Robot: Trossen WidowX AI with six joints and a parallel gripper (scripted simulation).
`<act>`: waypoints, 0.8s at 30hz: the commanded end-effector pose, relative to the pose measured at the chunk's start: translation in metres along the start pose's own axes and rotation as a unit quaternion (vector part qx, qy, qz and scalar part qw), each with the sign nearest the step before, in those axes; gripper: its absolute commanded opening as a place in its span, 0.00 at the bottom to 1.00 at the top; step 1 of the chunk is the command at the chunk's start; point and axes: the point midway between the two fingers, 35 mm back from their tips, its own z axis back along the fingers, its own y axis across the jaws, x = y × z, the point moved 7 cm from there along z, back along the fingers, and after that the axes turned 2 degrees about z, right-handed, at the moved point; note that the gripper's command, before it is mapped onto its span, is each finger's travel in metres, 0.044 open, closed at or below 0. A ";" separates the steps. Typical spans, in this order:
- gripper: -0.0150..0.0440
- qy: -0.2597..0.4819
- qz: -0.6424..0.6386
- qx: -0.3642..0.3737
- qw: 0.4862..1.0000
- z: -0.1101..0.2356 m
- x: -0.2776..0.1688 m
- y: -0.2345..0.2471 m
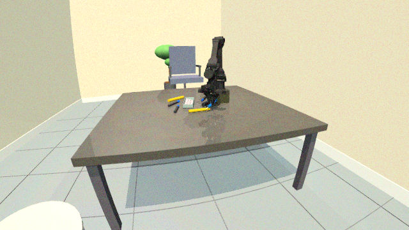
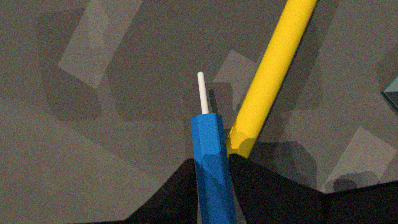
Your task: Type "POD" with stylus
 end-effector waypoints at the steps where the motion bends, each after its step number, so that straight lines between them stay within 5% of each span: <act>1: 0.25 0.026 -0.040 0.002 0.999 -0.001 0.006 -0.013; 24: 0.25 0.154 -0.261 0.029 0.953 0.002 0.021 -0.094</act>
